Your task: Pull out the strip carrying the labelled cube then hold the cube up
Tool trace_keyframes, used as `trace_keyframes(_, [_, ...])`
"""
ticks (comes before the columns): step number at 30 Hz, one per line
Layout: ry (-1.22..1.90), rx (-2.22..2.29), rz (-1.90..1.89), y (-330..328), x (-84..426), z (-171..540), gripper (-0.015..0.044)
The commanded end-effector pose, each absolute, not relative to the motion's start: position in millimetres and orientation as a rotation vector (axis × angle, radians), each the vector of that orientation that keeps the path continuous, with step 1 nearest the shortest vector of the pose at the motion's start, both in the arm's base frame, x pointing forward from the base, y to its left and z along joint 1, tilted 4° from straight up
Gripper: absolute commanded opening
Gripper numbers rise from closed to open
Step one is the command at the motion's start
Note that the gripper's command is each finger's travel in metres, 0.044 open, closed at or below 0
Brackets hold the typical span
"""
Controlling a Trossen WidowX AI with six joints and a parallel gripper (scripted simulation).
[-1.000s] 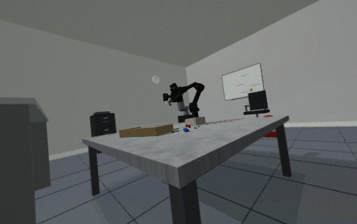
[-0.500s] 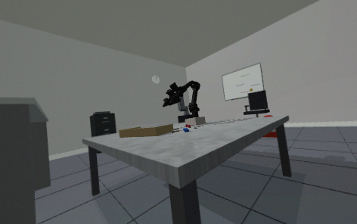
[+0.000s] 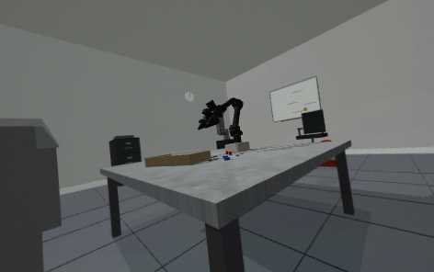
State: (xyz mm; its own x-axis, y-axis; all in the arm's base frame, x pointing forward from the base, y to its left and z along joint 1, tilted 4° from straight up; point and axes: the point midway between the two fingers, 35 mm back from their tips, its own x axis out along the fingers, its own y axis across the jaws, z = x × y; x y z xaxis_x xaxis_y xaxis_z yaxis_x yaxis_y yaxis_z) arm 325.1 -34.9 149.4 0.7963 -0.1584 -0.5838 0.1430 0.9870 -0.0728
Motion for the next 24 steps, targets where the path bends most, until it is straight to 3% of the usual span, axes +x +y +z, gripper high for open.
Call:
trace_keyframes(1, [0.696, -0.036, -0.149, -32.0, 332.5, 144.2, 0.0321])
trace_keyframes(13, [1.278, -0.197, 0.028, -2.3, 373.9, 78.4, 0.0006])
trace_keyframes(24, [1.572, -0.223, 0.120, 9.5, 377.2, 40.5, 0.0000])
